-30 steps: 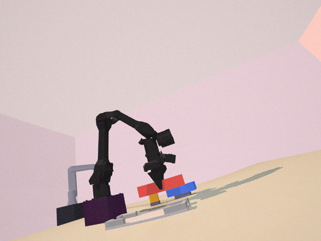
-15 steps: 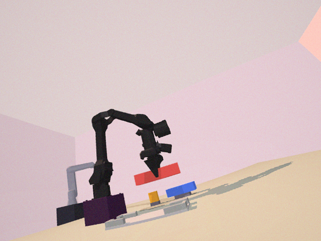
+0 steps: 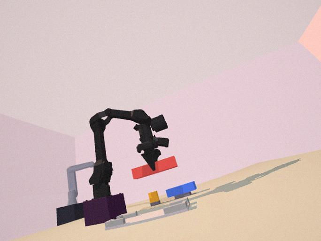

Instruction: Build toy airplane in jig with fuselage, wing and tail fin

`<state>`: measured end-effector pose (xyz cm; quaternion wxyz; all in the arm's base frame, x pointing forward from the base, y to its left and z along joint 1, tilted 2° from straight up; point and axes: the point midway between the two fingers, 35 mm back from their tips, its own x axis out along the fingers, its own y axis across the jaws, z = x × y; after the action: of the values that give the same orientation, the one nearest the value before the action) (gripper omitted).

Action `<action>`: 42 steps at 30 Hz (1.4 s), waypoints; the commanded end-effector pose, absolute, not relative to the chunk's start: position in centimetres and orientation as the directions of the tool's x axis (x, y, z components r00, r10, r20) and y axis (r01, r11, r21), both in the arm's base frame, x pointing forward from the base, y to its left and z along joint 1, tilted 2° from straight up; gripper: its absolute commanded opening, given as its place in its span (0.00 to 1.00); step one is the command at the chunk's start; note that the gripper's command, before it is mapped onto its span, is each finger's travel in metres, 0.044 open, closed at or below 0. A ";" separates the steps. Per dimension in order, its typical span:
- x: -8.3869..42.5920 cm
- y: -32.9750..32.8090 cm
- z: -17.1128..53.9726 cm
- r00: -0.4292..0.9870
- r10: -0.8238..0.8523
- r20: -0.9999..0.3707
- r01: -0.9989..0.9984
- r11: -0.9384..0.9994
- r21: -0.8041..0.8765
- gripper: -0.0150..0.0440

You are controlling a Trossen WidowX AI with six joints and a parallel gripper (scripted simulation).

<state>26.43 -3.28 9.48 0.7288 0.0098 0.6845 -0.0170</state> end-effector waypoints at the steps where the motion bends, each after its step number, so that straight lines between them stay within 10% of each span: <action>1: 26.6 -4.2 9.2 0.062 -0.015 -0.998 0.059 0.998 -0.011 0.25; 42: 25.9 -15.9 4.6 0.061 -0.032 -0.998 0.119 0.993 -0.024 0.25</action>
<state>26.13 -15.00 4.97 0.7264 0.0318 0.6846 -0.0520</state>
